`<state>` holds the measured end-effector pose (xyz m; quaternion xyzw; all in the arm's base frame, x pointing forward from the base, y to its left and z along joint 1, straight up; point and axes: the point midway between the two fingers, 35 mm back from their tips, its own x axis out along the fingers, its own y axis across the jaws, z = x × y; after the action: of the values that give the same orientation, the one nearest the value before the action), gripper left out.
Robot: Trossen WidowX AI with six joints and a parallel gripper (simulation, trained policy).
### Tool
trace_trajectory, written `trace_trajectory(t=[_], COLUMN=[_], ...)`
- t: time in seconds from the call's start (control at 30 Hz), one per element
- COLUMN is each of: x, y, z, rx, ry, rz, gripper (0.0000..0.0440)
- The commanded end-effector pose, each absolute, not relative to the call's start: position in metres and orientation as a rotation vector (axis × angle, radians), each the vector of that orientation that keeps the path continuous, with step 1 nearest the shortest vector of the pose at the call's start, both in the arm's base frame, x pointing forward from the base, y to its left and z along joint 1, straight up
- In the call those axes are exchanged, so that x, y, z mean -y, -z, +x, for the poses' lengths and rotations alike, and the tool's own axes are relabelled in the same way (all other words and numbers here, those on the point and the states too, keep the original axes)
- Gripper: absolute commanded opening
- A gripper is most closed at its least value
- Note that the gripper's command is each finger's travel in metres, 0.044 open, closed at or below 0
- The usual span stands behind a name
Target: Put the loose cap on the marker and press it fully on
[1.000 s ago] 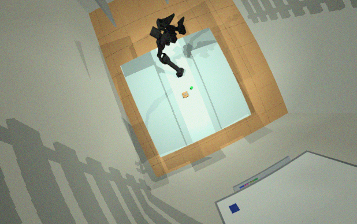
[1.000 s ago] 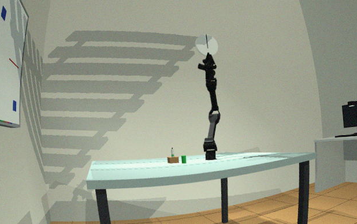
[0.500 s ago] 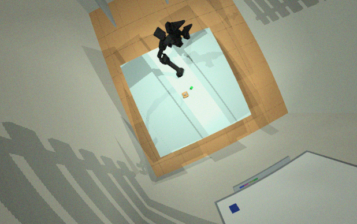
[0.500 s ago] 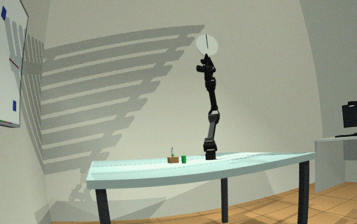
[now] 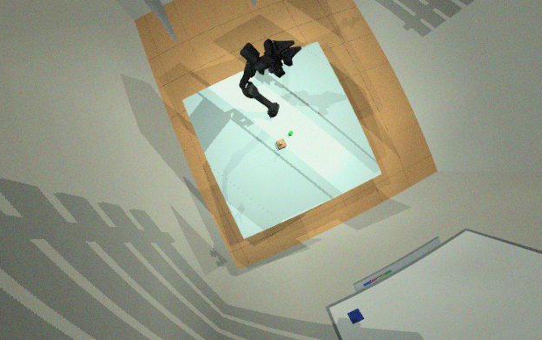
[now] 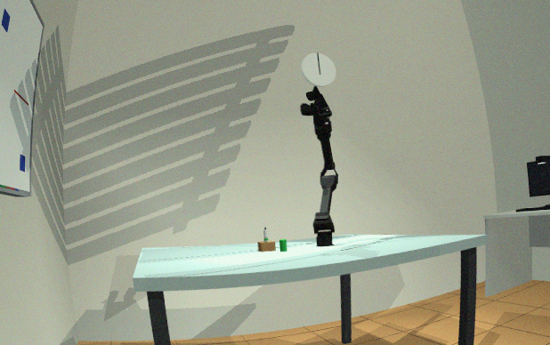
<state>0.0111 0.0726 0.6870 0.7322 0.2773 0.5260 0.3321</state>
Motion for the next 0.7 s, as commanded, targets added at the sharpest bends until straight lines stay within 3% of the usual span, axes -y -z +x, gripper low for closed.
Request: trace_trajectory(t=[0.0,0.67], x=[-0.082,-0.124], y=[-0.678,-0.625], z=[0.017,0.046], rx=[-0.764,-0.969], ry=[-1.331,-1.071], rz=[1.9,1.838], gripper=[0.0309,0.0314])
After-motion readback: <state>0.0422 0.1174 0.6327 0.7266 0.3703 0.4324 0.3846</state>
